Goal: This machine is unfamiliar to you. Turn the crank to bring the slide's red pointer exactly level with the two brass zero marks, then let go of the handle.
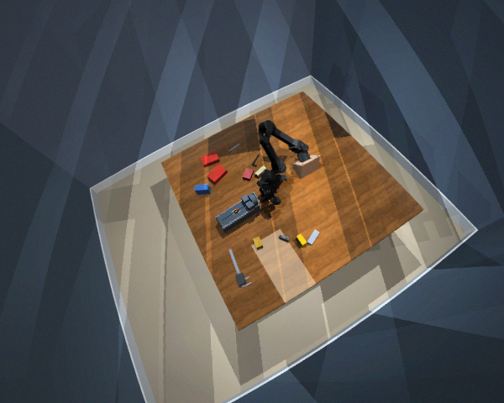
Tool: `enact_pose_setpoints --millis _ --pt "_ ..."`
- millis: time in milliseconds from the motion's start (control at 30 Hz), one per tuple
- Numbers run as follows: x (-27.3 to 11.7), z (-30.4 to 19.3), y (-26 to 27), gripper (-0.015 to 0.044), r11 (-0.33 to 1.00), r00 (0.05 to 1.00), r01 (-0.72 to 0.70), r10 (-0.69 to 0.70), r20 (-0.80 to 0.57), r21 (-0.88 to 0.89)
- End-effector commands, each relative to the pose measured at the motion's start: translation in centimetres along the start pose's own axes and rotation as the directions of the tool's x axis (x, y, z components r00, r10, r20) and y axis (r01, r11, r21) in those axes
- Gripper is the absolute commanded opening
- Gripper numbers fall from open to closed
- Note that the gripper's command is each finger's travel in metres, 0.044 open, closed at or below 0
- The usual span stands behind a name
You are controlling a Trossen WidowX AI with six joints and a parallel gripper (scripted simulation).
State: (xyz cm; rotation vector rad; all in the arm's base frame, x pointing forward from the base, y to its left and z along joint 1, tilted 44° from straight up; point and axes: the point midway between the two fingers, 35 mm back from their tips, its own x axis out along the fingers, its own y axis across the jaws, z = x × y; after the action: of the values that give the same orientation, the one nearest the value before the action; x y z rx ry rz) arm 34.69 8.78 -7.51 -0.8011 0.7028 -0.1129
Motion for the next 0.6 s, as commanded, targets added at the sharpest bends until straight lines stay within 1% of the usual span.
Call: enact_pose_setpoints --millis 0,433,567 --pt "-0.06 0.06 0.08 0.0 1.0 1.0 -0.004 0.004 0.002 0.004" --pt "0.0 0.0 0.0 0.0 1.0 1.0 0.0 0.0 0.0 0.0" --pt "0.0 0.0 0.0 0.0105 1.0 1.0 0.0 0.0 0.0 0.0"
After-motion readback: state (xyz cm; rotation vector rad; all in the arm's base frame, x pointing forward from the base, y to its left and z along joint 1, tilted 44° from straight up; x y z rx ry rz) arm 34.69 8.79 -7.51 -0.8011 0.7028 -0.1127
